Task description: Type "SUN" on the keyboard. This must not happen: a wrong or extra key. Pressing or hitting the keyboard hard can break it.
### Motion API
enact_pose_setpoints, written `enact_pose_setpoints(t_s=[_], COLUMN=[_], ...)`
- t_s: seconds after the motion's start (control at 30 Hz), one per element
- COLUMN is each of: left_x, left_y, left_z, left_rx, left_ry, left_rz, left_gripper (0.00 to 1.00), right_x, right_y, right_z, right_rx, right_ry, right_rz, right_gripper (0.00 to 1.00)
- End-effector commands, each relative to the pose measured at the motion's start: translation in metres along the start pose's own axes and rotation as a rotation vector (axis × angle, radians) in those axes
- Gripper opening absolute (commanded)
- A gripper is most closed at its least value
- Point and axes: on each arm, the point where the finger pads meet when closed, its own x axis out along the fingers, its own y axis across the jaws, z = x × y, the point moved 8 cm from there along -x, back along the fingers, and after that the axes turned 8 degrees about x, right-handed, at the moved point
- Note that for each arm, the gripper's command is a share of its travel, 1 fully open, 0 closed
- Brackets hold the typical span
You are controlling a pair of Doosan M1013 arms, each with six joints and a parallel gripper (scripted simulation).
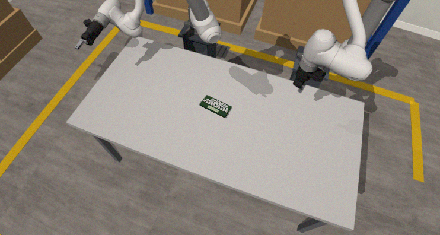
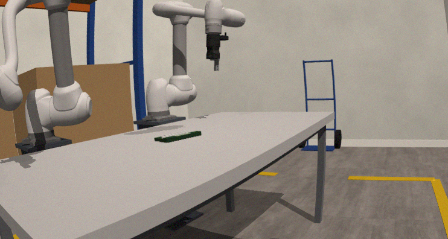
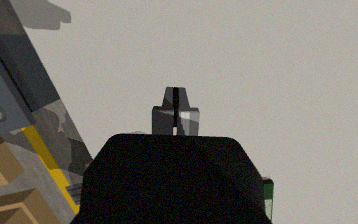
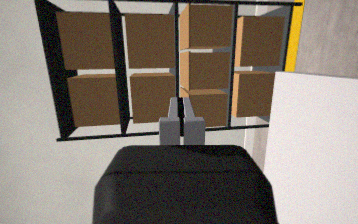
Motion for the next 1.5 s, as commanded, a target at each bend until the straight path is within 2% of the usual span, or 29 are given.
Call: enact_pose_setpoints(t_s=[0.0, 0.53, 0.57, 0.7, 0.77, 0.83, 1.03, 1.1, 1.13, 1.2, 1.33, 1.47], left_x=[-0.001, -0.001, -0.001, -0.001, 0.000, 0.000, 0.001, 0.001, 0.002, 0.003, 0.006, 0.009], left_y=[0.000, 0.000, 0.000, -0.002, -0.005, -0.011, -0.046, -0.046, -0.055, -0.077, -0.134, -0.188], left_z=[0.000, 0.000, 0.000, -0.003, -0.009, -0.017, -0.064, -0.064, -0.075, -0.098, -0.148, -0.182], left_rx=[0.000, 0.000, 0.000, -0.012, -0.033, -0.066, -0.264, -0.264, -0.312, -0.422, -0.689, -0.951], left_ry=[0.001, 0.001, 0.001, 0.000, 0.000, -0.002, -0.010, -0.010, -0.012, -0.016, -0.029, -0.042], left_rz=[0.001, 0.001, 0.001, 0.000, -0.002, -0.004, -0.020, -0.020, -0.024, -0.033, -0.056, -0.081], left_gripper=[0.17, 0.17, 1.00, 1.00, 1.00, 1.00, 1.00, 1.00, 1.00, 1.00, 1.00, 1.00], right_x=[0.000, 0.000, 0.000, 0.013, 0.031, 0.055, 0.095, 0.095, 0.110, 0.114, 0.128, 0.133], right_y=[-0.001, -0.001, -0.001, 0.000, 0.002, 0.005, 0.020, 0.020, 0.029, 0.035, 0.053, 0.075], right_z=[0.000, 0.000, 0.000, 0.017, 0.043, 0.082, 0.172, 0.172, 0.216, 0.236, 0.304, 0.371], right_rx=[-0.001, -0.001, -0.001, -0.063, -0.156, -0.302, -0.667, -0.667, -0.829, -0.899, -1.126, -1.335], right_ry=[0.000, 0.000, 0.000, -0.045, -0.115, -0.225, -0.521, -0.521, -0.659, -0.722, -0.930, -1.138], right_rz=[-0.001, -0.001, -0.001, 0.013, 0.032, 0.052, 0.056, 0.056, 0.041, 0.026, -0.033, -0.119], right_gripper=[0.17, 0.17, 0.00, 0.00, 0.00, 0.00, 0.00, 0.00, 0.00, 0.00, 0.00, 0.00])
